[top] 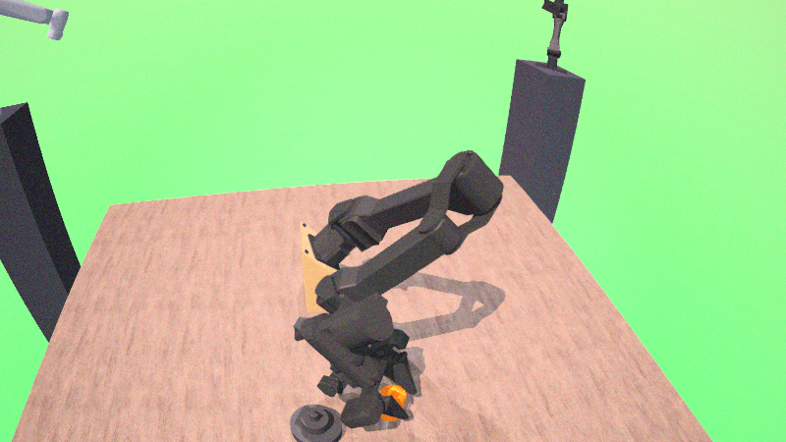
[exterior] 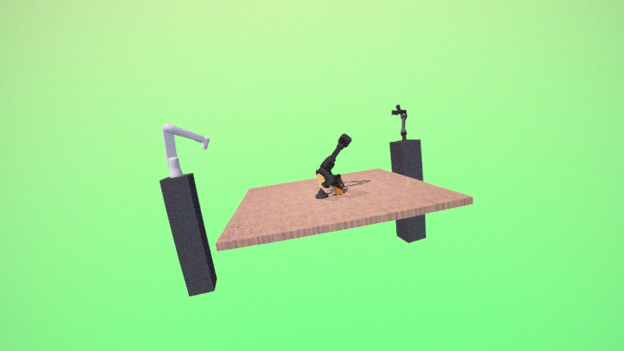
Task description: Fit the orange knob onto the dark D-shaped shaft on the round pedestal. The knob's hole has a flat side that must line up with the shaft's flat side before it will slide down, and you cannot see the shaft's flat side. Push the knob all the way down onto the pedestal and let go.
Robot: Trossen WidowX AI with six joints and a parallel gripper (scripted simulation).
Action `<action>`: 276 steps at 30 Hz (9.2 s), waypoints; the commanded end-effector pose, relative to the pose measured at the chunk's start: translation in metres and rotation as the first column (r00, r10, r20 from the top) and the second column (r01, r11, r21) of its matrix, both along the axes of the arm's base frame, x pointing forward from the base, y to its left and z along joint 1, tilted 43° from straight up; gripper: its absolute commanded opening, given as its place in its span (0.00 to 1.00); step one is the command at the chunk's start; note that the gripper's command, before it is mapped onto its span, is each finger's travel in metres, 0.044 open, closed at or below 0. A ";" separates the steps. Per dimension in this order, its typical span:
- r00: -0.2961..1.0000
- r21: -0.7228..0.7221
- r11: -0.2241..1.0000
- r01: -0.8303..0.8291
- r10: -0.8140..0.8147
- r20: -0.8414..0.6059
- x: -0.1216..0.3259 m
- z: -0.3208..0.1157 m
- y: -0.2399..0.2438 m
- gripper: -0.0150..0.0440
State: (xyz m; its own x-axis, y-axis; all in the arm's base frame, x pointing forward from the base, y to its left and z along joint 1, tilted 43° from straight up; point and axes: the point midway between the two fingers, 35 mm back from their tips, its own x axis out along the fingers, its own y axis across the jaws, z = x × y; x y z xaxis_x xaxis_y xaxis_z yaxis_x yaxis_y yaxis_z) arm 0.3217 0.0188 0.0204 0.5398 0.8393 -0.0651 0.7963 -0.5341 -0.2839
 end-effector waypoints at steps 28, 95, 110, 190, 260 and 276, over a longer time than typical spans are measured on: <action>1.000 0.000 1.000 0.000 0.000 0.000 0.000 0.000 0.000 1.00; 0.888 -0.524 0.782 -0.338 0.079 -0.453 -0.019 0.071 -0.071 1.00; 0.508 -0.944 0.275 -0.183 0.848 0.148 -0.019 0.071 -0.071 1.00; -0.089 -0.970 0.150 0.192 0.987 0.135 0.002 -0.014 0.007 0.91; -0.088 -0.972 0.139 0.191 0.988 0.124 -0.006 0.021 -0.122 0.25; -0.089 -0.972 0.139 0.192 0.988 0.124 -0.008 -0.027 -0.144 0.25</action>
State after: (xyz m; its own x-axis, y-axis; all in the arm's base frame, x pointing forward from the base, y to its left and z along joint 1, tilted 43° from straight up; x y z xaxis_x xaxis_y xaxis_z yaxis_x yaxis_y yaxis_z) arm 0.3147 -0.1198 0.0008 0.1752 0.6581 -0.7322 0.1053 0.7269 0.6786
